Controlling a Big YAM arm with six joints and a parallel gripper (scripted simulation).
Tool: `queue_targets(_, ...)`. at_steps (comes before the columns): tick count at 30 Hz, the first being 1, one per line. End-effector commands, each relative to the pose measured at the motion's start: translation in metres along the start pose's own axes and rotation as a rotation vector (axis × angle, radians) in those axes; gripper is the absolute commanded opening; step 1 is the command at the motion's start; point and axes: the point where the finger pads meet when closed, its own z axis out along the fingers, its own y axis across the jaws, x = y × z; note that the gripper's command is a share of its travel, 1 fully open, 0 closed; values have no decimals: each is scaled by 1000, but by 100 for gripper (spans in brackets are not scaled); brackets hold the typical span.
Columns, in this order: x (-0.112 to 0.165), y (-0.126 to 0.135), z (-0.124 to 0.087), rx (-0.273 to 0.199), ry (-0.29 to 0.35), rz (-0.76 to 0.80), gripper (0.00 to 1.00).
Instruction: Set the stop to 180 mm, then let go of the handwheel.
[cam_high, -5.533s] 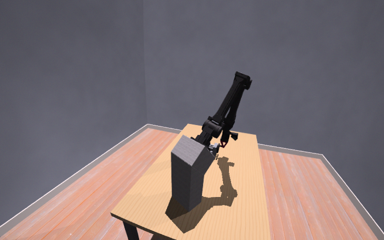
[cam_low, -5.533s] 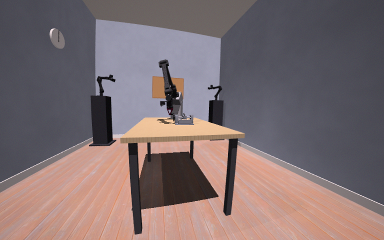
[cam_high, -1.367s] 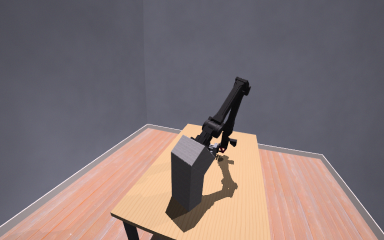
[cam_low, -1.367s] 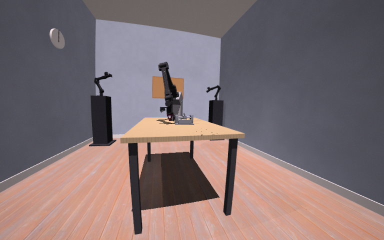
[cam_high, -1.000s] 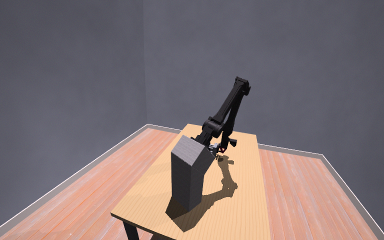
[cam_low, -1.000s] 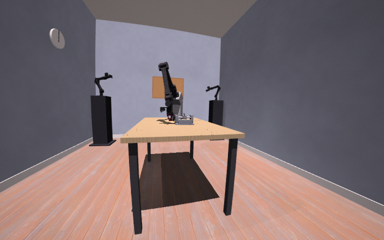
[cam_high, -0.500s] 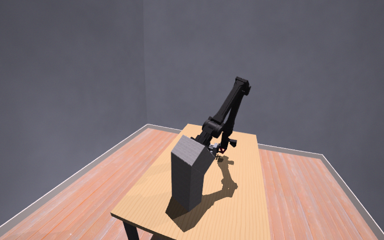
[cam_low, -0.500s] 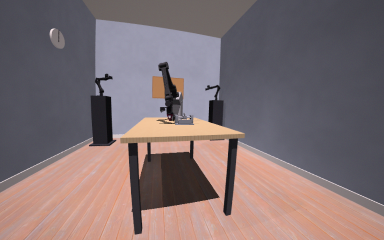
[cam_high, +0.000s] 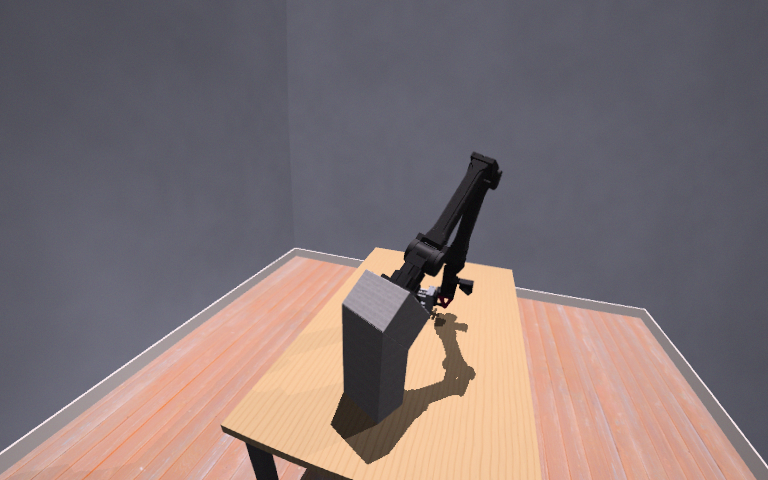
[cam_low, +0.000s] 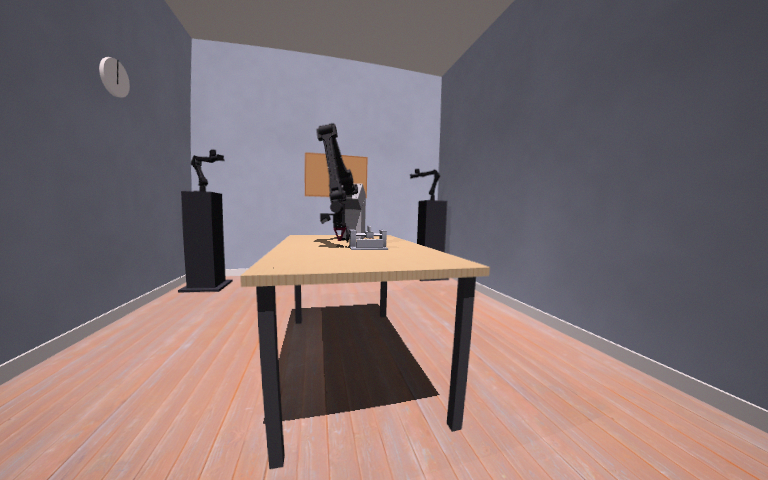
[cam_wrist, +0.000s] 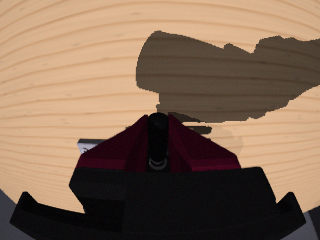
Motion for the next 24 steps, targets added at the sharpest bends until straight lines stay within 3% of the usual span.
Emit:
queue_targets(1,-10,-14,-9,19,-17,3,6)
queue_targets(14,-9,-25,-22,25,-16,7,6)
queue_targets(24,1,-16,-40,12,-1,5,6)
